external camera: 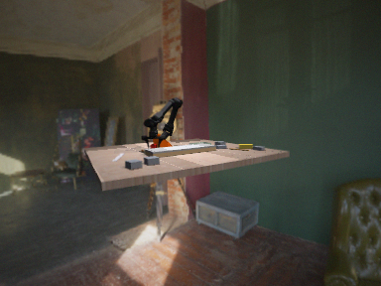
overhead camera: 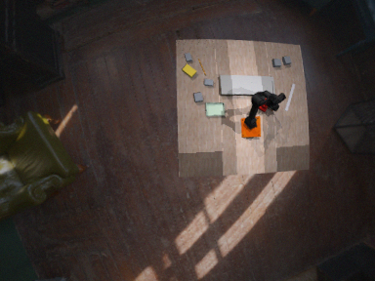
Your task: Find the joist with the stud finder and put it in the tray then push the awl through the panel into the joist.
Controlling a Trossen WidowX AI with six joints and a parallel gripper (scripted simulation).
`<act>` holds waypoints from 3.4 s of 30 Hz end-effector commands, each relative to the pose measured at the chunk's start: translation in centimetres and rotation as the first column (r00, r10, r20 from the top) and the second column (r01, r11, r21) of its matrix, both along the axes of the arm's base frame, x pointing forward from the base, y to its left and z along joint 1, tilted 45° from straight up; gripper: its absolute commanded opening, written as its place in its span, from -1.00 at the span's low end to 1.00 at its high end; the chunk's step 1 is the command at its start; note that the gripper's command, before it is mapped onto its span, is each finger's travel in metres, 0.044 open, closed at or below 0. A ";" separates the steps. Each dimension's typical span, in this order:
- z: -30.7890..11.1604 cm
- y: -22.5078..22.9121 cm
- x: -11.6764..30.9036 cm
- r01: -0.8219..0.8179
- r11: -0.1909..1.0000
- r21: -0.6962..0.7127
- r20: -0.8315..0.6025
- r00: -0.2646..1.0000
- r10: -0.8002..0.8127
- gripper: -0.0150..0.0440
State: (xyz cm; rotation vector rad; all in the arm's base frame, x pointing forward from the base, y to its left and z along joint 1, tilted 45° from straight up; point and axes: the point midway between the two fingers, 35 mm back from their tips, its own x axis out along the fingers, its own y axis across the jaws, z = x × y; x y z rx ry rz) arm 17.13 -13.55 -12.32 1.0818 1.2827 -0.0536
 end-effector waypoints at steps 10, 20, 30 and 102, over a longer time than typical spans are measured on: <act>-0.1 0.1 0.0 0.006 1.000 0.004 -0.001 1.000 -0.006 0.37; -0.1 0.1 0.0 0.006 1.000 0.004 -0.001 1.000 -0.006 0.15; 0.8 -1.1 0.0 0.006 1.000 0.002 -0.001 1.000 -0.006 -0.41; 5.9 -14.3 14.2 -0.332 0.934 -0.133 0.319 0.878 0.357 -0.49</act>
